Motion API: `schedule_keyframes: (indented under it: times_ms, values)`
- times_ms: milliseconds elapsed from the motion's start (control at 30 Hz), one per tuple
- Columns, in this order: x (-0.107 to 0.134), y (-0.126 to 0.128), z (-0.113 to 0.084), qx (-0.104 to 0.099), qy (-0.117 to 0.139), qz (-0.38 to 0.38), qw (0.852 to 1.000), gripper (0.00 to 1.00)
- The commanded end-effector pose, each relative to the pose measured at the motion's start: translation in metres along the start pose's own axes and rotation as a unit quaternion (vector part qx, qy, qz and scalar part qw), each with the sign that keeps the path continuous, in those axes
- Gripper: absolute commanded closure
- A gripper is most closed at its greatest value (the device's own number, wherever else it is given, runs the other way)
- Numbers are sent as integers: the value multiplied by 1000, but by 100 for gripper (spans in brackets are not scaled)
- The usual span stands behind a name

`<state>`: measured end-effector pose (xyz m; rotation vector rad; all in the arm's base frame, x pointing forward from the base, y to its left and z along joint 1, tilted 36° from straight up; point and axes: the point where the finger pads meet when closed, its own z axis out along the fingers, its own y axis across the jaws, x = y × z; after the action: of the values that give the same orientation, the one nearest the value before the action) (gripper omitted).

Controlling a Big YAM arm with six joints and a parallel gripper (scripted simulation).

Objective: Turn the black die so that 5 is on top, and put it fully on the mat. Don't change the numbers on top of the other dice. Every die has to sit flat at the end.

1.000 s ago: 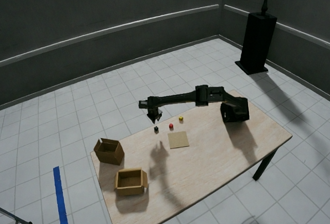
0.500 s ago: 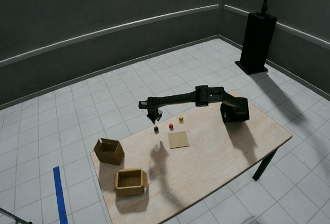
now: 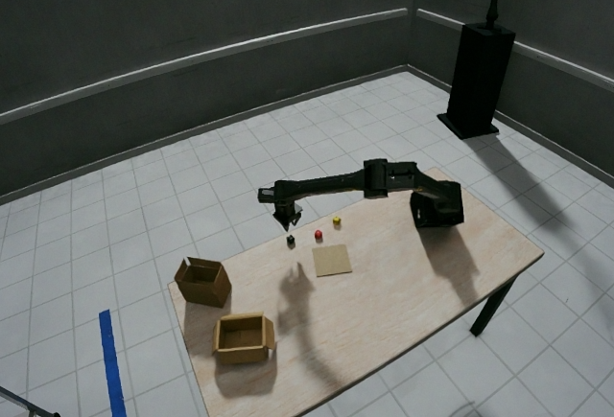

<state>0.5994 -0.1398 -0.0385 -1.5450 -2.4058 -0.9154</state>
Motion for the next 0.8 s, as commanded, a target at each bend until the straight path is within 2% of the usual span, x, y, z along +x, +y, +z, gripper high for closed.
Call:
schedule_keyframes:
  times_ms: [0,200,300,500,767]
  values:
    - [-11,2,-3,-8,-9,4,1000,61]
    - [-2,0,13,2,0,2,1000,61]
    - [-6,7,9,-3,-5,-2,1000,61]
    - [-2,0,21,2,0,3,1000,61]
    - [-2,5,32,0,-2,-1,1000,61]
